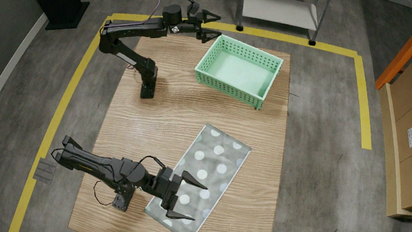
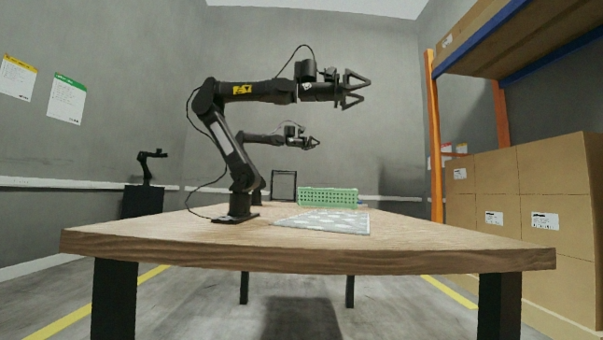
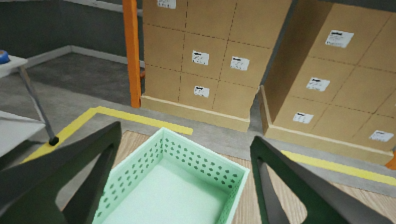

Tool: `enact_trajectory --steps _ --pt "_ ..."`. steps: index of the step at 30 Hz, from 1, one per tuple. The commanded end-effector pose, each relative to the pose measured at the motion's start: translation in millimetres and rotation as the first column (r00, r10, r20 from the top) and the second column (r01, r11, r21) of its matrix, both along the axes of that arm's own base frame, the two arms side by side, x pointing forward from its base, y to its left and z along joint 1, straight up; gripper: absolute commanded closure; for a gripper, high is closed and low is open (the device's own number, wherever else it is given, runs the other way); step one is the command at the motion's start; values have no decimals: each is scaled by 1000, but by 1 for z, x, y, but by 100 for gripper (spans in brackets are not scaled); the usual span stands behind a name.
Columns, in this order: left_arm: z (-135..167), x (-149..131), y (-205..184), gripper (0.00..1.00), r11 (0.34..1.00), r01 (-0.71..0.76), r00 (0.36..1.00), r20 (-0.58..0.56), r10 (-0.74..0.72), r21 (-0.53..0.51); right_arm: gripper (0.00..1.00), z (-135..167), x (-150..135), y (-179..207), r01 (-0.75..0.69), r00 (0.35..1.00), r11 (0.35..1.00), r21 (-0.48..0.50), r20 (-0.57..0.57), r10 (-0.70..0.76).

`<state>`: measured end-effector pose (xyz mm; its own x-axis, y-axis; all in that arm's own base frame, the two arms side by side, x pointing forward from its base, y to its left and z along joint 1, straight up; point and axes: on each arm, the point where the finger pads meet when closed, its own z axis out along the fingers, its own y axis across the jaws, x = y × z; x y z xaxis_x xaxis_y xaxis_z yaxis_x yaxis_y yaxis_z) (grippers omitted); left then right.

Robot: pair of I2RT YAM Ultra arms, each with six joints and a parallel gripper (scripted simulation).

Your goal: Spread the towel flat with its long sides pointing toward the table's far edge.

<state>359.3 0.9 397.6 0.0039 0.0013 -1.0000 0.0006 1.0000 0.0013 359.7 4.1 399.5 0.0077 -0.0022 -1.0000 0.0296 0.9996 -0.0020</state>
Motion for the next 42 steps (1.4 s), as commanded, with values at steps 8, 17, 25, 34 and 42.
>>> enact_trajectory --steps 8,17,25,34,42 --pt "25 -4 0 0 1000 -2 998 65 2 -5 0 21 -8 -5 -30 998 1000 6 62 30" --pt "-29 -2 -32 66 996 70 984 -166 -61 48 66 -26 10 37 -191 977 979 -77 -109 182" --pt "-69 -6 -62 66 988 143 932 -346 -111 67 66 -60 19 72 -337 924 933 -128 -238 301" --pt "-129 -13 -108 66 963 257 789 -593 -160 81 66 -113 32 125 -547 788 821 -164 -433 438" --pt "-169 -18 -140 66 938 340 653 -734 -185 66 66 -148 40 160 -673 666 722 -160 -555 498"
